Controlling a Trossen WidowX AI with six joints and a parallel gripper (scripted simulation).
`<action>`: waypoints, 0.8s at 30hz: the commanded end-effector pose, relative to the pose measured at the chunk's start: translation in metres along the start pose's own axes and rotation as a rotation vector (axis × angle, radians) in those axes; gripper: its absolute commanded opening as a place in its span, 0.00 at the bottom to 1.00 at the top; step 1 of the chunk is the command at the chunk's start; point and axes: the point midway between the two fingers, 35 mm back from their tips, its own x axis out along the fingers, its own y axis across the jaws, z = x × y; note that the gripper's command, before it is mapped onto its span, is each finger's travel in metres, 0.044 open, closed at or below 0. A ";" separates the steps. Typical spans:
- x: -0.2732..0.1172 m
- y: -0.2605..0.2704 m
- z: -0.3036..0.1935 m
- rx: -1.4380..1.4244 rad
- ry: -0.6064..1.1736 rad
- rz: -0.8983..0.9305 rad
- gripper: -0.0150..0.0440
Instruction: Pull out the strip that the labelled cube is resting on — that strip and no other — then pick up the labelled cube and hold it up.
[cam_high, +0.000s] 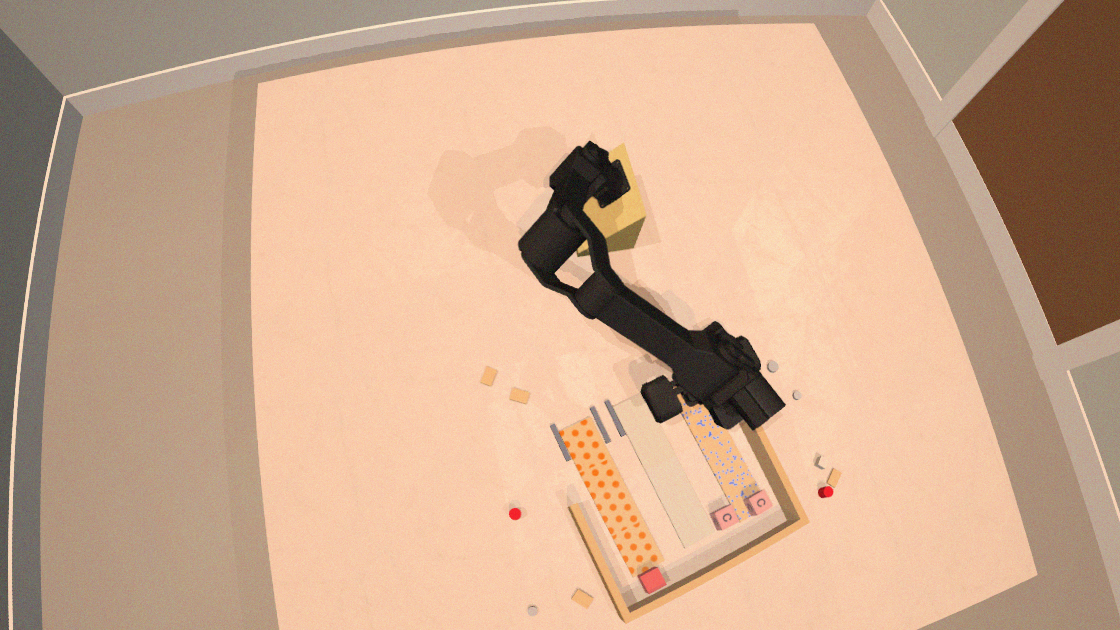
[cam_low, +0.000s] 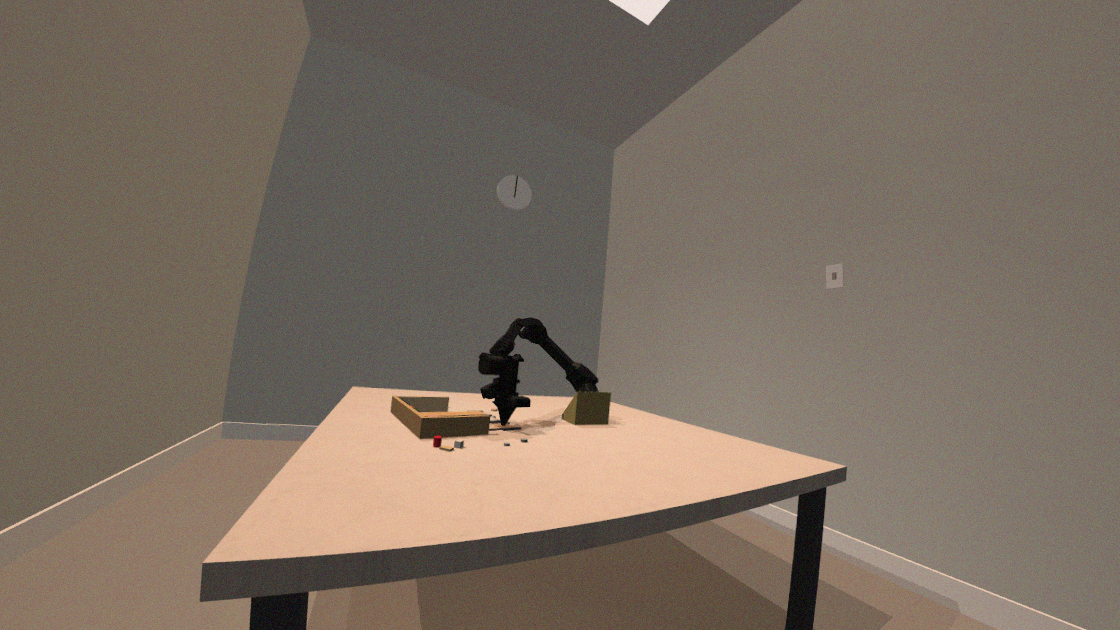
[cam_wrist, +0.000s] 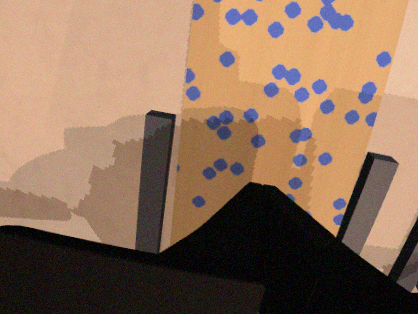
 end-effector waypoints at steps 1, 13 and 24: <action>0.003 -0.001 0.000 -0.003 0.002 -0.005 0.25; 0.004 -0.001 0.000 -0.003 0.002 -0.005 0.25; 0.004 0.000 -0.007 -0.003 0.003 -0.005 0.25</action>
